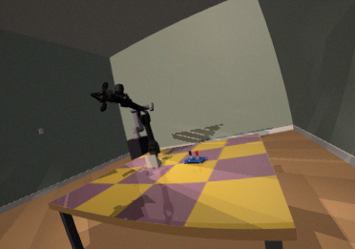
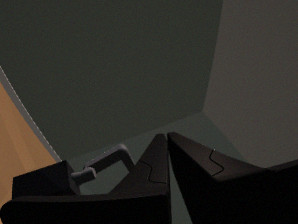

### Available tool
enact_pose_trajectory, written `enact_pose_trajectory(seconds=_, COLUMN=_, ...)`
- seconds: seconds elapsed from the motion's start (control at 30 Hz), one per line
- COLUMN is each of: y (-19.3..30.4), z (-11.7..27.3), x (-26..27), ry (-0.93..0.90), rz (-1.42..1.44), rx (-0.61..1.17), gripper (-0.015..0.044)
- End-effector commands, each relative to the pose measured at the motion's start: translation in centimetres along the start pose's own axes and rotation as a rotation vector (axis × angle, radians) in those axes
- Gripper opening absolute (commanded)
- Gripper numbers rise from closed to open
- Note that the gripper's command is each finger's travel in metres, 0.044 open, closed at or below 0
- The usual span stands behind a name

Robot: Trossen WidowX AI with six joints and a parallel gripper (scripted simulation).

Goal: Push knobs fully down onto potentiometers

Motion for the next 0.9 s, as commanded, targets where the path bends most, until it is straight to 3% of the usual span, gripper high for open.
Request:
enact_pose_trajectory(seconds=0.0, y=-3.2, z=2.2, x=0.9, ry=-0.068, rz=0.010, rx=-0.135, gripper=0.0000)
enact_pose_trajectory(seconds=0.47, y=-12.6, z=11.5, x=4.8, ry=-0.370, rz=0.070, rx=-0.507, gripper=0.0000)
enact_pose_trajectory(seconds=0.87, y=-17.3, z=21.3, x=9.1, ry=-0.716, rz=0.135, rx=-0.720, gripper=0.0000)
Point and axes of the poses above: the point midway between the two fingers, 35 mm back from their tips, its own z axis back along the fingers, its own x axis across the jaws, y = z × x, the point moved 9 cm from there along z, back along the fingers, and after that the axes turned 1 degree about z, right-handed, at the moved point
